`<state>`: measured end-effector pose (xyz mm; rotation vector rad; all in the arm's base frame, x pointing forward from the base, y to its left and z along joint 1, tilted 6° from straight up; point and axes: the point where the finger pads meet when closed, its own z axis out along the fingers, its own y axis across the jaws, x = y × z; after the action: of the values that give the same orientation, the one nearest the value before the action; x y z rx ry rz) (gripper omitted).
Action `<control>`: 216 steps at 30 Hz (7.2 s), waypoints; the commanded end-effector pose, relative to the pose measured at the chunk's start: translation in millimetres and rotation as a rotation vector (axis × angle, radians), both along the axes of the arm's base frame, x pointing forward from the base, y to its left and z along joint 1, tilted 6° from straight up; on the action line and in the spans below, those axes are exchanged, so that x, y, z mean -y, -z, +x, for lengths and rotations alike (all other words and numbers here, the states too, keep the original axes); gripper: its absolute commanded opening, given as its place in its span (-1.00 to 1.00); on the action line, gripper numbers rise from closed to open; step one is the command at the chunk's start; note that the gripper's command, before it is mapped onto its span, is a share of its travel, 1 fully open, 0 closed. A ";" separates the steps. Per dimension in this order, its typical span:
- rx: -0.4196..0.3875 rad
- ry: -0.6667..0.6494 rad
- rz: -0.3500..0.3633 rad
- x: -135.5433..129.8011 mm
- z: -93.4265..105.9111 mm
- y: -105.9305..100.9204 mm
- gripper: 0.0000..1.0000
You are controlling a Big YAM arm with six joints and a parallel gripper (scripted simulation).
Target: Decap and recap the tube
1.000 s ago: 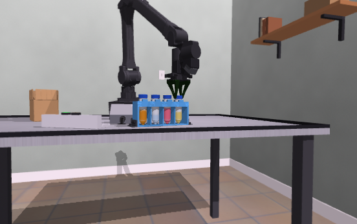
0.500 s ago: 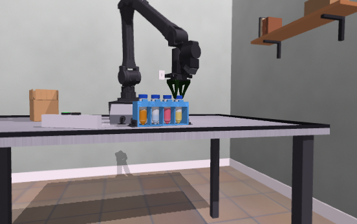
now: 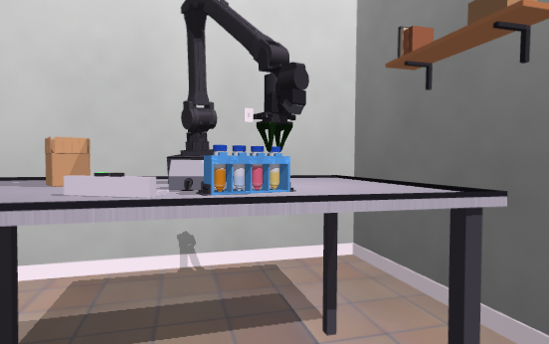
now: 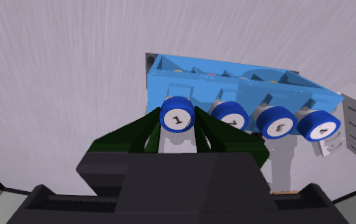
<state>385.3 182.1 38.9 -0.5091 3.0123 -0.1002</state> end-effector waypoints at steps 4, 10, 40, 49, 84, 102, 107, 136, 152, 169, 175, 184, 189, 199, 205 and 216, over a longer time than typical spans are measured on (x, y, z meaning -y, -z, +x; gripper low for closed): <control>0.028 0.103 0.025 -4.0 9.9 -7.9 -0.02; 0.028 0.103 0.025 -4.0 9.9 -7.9 -0.02; 0.029 0.103 0.026 -6.2 5.5 -54.5 -0.02; 0.029 0.103 0.026 -6.2 5.5 -54.5 -0.02; -0.006 -0.282 -0.019 45.0 3.8 -54.5 -0.02; -0.019 -0.270 -0.023 49.1 9.4 -14.8 -0.02; -0.019 -0.264 -0.023 51.9 10.9 -6.3 -0.02; -0.011 -0.258 -0.021 53.3 17.8 -5.1 -0.02; -0.019 -0.258 -0.023 55.2 14.6 3.1 -0.02; 0.012 -0.259 -0.017 47.8 21.8 -11.2 -1.00; 0.012 -0.259 -0.017 47.8 21.8 -11.2 -1.00; -0.013 -0.157 -0.013 55.8 13.6 3.7 -1.00; -0.008 -0.058 -0.004 55.8 13.6 3.7 -1.00; 0.001 0.122 0.012 55.9 13.7 3.7 -1.00; 0.008 0.221 0.022 55.8 13.8 3.2 -1.00; 0.008 0.249 0.024 55.9 13.6 3.2 -1.00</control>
<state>396.9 131.5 42.2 -0.3428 3.0321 -0.0940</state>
